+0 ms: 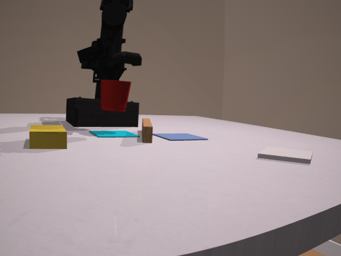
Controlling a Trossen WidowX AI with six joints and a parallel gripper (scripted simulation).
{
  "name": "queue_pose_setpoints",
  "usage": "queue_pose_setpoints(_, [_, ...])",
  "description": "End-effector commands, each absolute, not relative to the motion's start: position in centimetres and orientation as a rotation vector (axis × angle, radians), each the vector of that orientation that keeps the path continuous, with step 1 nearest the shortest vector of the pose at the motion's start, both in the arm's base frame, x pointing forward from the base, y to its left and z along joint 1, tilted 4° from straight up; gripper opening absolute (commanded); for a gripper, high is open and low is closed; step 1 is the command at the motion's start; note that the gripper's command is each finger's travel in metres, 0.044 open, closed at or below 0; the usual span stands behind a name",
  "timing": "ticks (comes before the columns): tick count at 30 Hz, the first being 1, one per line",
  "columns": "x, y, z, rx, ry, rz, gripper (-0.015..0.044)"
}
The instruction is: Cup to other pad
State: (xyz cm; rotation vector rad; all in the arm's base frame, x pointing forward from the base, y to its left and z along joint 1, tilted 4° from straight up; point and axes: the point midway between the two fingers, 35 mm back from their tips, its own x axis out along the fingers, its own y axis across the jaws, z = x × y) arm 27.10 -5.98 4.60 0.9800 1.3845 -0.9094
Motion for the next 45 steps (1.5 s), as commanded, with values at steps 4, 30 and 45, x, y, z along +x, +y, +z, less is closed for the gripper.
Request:
queue_pose_setpoints(4, [26.9,-6.0,3.2,0.974,1.393,-0.913,0.0000])
queue_pose_setpoints(30, [26.6,-5.9,-0.7,0.974,1.394,-0.913,0.0000])
queue_pose_setpoints(45, [26.8,-5.9,-0.3,0.979,1.389,-0.911,0.0053])
